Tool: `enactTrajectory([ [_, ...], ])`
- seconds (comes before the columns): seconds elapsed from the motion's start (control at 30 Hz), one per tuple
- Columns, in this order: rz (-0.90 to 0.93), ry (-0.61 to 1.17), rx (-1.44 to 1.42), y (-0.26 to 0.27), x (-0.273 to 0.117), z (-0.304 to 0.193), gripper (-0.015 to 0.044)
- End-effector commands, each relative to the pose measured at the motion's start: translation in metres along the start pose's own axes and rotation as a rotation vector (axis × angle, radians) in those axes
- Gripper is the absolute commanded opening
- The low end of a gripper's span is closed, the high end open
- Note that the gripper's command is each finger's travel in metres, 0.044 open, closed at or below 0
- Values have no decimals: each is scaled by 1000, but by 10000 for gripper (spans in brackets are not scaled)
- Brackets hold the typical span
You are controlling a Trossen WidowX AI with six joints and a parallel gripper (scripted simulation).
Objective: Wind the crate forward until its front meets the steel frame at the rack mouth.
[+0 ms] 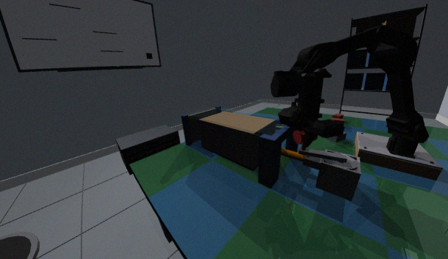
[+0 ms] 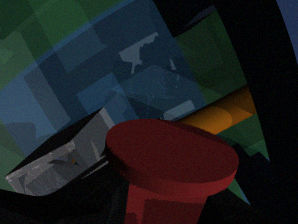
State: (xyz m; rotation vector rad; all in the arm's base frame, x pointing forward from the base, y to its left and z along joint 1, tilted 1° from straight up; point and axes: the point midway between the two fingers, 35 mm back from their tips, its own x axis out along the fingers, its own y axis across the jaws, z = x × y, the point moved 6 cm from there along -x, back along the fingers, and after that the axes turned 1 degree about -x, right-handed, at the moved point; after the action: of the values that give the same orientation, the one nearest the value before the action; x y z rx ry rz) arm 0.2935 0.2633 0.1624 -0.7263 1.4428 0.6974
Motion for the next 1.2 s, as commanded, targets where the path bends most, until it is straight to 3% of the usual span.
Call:
enactTrajectory([
  [0.0, 22, -12, -12, 13, -1, 7, 0],
  [1.17, 26, -13, -12, 57, -2, 23, 0],
])
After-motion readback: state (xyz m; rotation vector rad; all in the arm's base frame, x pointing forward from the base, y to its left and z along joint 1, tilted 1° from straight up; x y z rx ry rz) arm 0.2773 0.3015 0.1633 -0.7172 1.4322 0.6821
